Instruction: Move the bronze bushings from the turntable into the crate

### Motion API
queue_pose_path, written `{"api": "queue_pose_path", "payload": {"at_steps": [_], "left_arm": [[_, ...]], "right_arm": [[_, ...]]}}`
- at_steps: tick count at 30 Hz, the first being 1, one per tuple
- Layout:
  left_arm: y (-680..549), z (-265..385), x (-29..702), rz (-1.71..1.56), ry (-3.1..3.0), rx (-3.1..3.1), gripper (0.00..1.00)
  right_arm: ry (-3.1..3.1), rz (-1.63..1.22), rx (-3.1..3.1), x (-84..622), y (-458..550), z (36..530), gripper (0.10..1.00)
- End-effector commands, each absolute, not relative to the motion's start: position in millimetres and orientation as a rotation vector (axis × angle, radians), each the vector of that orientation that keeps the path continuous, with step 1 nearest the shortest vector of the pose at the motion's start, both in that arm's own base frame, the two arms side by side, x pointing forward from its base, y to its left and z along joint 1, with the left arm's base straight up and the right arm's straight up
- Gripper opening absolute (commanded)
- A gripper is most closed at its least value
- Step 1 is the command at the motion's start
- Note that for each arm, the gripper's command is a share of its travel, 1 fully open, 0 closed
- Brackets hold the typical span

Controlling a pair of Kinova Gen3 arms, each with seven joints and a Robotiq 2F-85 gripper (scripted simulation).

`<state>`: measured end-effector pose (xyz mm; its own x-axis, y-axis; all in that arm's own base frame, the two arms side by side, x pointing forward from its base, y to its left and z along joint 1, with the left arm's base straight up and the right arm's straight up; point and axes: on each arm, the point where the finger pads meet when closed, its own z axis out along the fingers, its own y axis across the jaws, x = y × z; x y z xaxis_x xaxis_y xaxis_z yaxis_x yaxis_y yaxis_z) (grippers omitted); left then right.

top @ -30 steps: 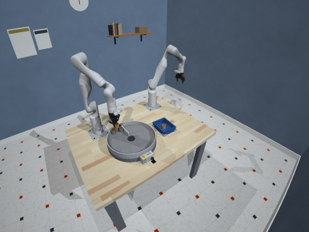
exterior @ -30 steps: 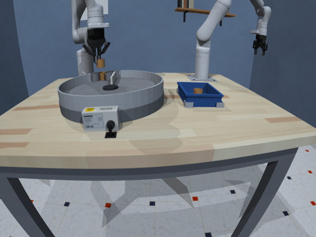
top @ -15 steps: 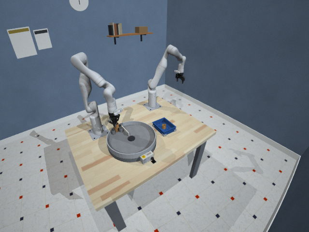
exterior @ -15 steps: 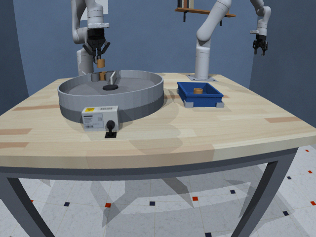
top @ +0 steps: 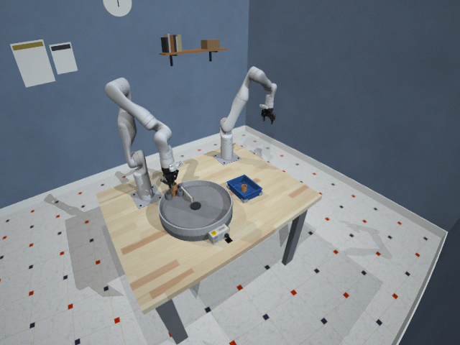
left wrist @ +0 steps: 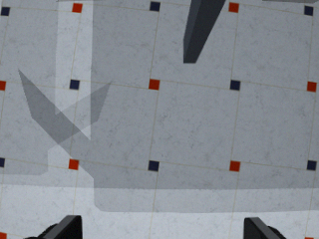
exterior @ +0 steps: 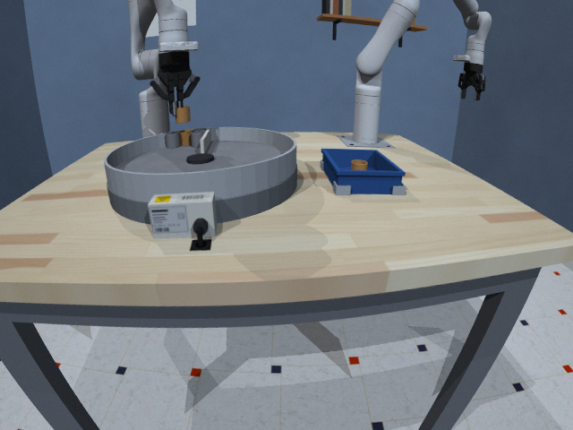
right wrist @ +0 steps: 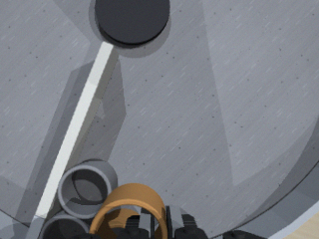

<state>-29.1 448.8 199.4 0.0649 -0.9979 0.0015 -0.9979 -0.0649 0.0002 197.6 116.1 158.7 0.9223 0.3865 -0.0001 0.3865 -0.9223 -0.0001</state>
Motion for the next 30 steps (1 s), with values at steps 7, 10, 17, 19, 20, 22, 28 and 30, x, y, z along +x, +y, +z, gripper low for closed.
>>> {"api": "queue_pose_path", "payload": {"at_steps": [7, 10, 17, 19, 20, 22, 28, 30], "left_arm": [[449.1, 200.0, -29.2, 0.0, -2.148, 2.292, 1.0], [449.1, 200.0, -29.2, 0.0, -2.148, 2.292, 1.0], [449.1, 200.0, -29.2, 0.0, -2.148, 2.292, 1.0], [449.1, 200.0, -29.2, 0.0, -2.148, 2.292, 1.0], [449.1, 200.0, -29.2, 0.0, -2.148, 2.292, 1.0], [449.1, 200.0, -29.2, 0.0, -2.148, 2.292, 1.0], [449.1, 200.0, -29.2, 0.0, -2.148, 2.292, 1.0], [449.1, 200.0, -29.2, 0.0, -2.148, 2.292, 1.0]], "right_arm": [[-0.619, -0.001, -3.08, 198.2, 118.1, 158.9, 0.099], [-0.619, -0.001, -3.08, 198.6, 119.5, 158.9, 0.099], [-0.619, -0.001, -3.08, 199.8, 125.0, 158.9, 0.099], [-0.619, -0.001, -3.08, 200.3, 127.1, 158.9, 0.099], [-0.619, -0.001, -3.08, 200.3, 127.1, 158.9, 0.099], [-0.619, -0.001, -3.08, 200.5, 128.3, 158.9, 0.099], [-0.619, -0.001, -3.08, 202.5, 137.1, 158.9, 0.099], [-0.619, -0.001, -3.08, 203.3, 140.7, 158.9, 0.099]]}}
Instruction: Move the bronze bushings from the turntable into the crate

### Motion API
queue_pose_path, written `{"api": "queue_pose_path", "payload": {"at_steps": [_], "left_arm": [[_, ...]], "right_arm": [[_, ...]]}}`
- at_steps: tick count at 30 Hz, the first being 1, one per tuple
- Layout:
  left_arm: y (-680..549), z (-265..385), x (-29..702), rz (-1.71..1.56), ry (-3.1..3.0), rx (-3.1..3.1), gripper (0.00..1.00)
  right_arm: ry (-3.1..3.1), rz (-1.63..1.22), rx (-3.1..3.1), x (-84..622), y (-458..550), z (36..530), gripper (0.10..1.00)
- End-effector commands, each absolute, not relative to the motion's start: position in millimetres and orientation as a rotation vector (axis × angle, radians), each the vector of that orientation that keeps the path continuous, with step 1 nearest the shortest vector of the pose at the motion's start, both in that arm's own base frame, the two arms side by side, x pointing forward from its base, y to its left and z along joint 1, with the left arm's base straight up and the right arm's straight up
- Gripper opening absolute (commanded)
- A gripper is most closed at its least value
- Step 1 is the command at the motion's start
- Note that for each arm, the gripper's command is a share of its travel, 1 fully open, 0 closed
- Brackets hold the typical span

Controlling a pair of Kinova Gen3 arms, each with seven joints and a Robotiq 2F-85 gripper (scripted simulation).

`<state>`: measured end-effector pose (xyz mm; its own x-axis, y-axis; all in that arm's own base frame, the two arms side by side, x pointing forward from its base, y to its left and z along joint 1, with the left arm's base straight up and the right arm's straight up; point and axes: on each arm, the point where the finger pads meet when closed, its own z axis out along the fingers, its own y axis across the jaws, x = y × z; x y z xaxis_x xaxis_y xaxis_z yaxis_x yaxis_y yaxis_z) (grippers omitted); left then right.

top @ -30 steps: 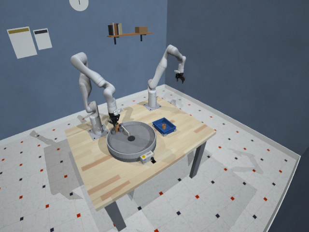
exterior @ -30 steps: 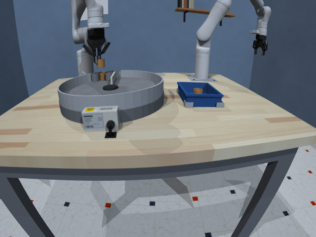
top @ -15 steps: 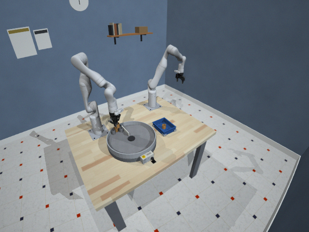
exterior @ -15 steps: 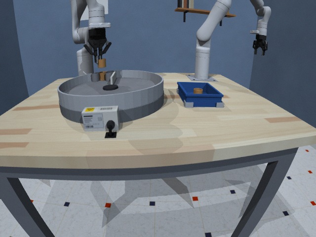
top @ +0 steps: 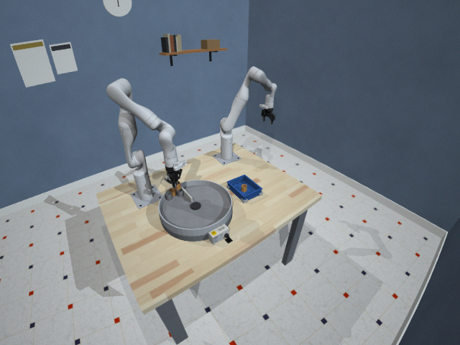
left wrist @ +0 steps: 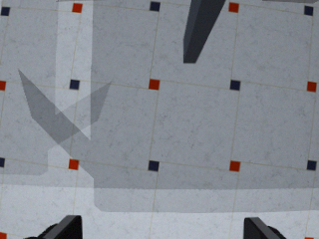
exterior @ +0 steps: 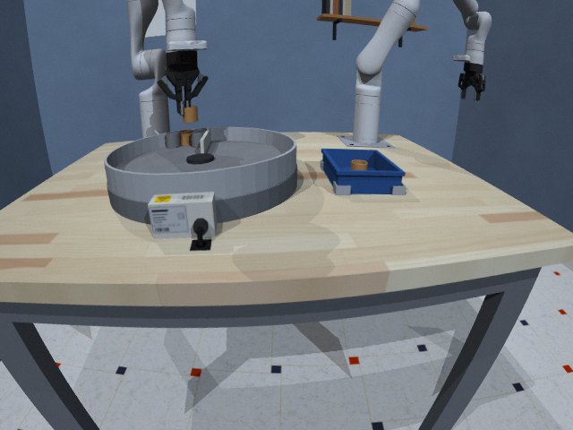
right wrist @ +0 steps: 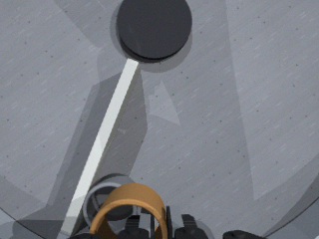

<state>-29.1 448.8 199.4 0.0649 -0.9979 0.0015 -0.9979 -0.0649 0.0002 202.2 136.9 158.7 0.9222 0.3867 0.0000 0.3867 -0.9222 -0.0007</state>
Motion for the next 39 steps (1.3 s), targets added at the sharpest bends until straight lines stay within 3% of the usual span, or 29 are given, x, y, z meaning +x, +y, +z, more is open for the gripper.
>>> {"api": "queue_pose_path", "payload": {"at_steps": [1, 25, 39], "left_arm": [[449.1, 200.0, -29.2, 0.0, -2.148, 2.292, 1.0], [449.1, 200.0, -29.2, 0.0, -2.148, 2.292, 1.0], [449.1, 200.0, -29.2, 0.0, -2.148, 2.292, 1.0]], "right_arm": [[-0.619, -0.001, -3.08, 203.7, 142.6, 158.9, 0.099], [-0.619, -0.002, -3.079, 218.7, 209.6, 159.0, 0.099], [-0.619, -0.002, -3.079, 240.7, 307.5, 159.2, 0.099]]}}
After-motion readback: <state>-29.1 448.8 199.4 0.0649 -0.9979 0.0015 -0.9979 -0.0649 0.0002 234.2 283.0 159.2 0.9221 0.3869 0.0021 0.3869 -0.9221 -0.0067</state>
